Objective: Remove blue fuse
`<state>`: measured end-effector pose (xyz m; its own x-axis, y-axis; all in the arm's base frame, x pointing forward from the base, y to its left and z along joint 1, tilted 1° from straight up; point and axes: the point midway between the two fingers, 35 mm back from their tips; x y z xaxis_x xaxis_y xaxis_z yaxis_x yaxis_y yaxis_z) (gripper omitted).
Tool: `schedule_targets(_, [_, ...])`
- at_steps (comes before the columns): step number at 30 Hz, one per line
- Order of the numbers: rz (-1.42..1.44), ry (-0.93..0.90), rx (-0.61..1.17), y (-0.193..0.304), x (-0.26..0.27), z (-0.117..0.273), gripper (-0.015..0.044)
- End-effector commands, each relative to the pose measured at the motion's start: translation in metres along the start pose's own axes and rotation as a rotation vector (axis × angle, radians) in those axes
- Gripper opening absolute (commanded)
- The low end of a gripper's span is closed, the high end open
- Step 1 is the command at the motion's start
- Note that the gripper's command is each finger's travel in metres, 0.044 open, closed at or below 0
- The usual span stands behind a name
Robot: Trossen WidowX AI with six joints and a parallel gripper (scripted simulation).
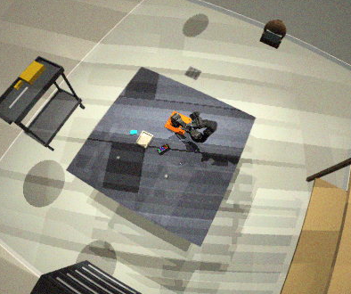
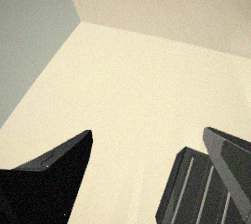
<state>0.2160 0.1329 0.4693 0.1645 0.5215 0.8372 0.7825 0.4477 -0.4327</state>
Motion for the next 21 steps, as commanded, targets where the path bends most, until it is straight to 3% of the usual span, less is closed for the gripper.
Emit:
schedule_targets(1, [-0.010, 0.000, 0.002, -0.003, 0.000, 0.000, 0.0374])
schedule_targets(8, [-0.359, 0.067, 0.074, -0.108, -0.019, -0.010, 0.0190])
schedule_targets(13, [-0.588, 0.201, 0.160, -0.160, -0.063, -0.043, 0.0063])
schedule_targets(21, [-0.812, 0.555, 0.352, -0.159, -0.162, -0.115, 0.0063])
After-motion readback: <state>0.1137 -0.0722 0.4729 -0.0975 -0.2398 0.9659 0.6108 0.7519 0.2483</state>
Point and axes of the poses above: the point midway between the two fingers, 35 mm back from their tips, its own z axis back along the fingers, its own x axis across the jaws, y = z × x, and after that the axes turned 13 degrees about z, right-handed
